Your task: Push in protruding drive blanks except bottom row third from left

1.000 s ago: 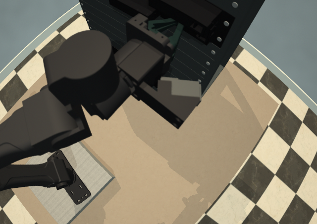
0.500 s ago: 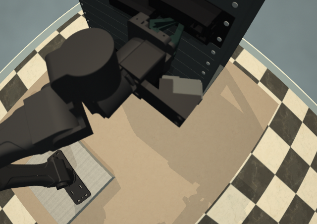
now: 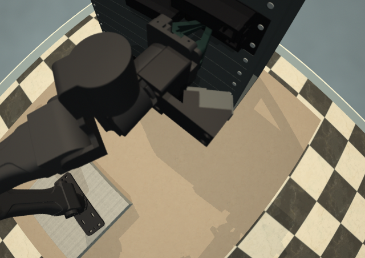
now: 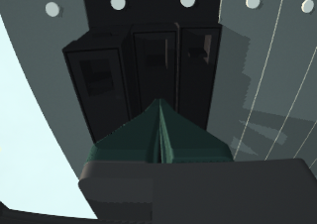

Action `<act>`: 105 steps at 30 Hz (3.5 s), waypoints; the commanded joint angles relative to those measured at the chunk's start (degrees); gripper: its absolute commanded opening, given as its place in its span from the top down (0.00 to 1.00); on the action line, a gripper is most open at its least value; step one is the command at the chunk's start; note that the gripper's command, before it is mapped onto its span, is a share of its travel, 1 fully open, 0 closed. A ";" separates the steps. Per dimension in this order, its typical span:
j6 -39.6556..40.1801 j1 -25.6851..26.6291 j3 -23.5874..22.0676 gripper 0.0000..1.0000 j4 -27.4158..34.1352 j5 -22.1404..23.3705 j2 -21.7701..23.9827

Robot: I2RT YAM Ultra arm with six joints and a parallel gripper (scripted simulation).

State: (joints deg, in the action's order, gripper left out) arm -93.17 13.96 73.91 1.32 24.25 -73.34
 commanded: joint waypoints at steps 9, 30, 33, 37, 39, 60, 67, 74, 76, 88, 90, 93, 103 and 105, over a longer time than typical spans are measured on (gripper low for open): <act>0.77 -1.18 3.38 1.00 -1.38 -1.14 -1.35; 0.78 -1.19 3.46 1.00 -1.35 -1.14 -1.24; 0.77 -1.31 3.74 1.00 -1.29 -1.26 -1.62; 0.78 -1.43 4.02 1.00 -1.23 -1.38 -1.83; 0.78 -1.49 4.19 1.00 -1.19 -1.44 -1.96; 0.78 -1.49 4.25 1.00 -1.15 -1.45 -1.66; 0.78 -1.86 5.09 1.00 -1.06 -1.82 -2.73; 0.79 -1.90 5.20 1.00 -0.99 -1.85 -2.80; 0.79 -1.90 5.20 1.00 -0.99 -1.85 -2.80; 0.79 -1.90 5.20 1.00 -0.99 -1.85 -2.80; 0.79 -1.90 5.20 1.00 -0.99 -1.85 -2.80; 0.79 -1.90 5.20 1.00 -0.99 -1.85 -2.80; 0.90 -0.25 4.13 1.00 -0.50 -0.65 0.77; 0.90 0.20 2.29 1.00 -0.13 -0.24 1.37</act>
State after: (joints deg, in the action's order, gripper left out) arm -93.10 13.17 76.25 3.11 23.24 -74.39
